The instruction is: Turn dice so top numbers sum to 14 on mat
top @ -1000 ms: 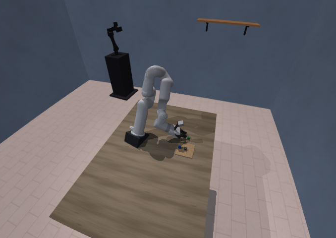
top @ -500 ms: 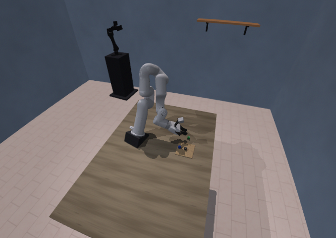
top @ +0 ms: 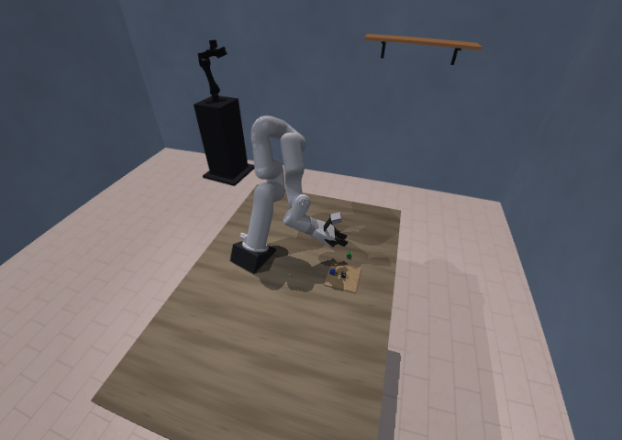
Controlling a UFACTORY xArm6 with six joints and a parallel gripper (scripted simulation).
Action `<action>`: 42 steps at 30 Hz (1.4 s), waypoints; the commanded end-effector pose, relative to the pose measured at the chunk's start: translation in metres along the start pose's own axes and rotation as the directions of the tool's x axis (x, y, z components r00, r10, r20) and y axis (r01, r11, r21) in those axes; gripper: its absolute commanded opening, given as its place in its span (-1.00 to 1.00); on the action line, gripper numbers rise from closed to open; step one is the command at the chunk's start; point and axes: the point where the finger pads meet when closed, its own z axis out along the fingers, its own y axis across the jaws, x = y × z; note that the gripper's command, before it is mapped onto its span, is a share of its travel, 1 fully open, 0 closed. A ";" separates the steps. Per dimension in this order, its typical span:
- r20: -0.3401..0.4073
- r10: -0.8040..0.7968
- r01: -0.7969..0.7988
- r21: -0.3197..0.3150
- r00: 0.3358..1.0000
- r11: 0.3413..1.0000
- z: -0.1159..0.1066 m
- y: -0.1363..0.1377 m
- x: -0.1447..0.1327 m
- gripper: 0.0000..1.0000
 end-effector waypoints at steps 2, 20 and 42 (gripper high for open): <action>0.056 0.027 -0.032 0.098 0.998 0.995 0.012 -0.017 0.008 -0.28; 0.375 0.034 -0.159 0.309 0.926 0.938 0.036 -0.061 0.018 -0.28; 0.736 -0.040 -0.183 0.219 0.676 0.958 0.036 -0.050 0.026 -0.28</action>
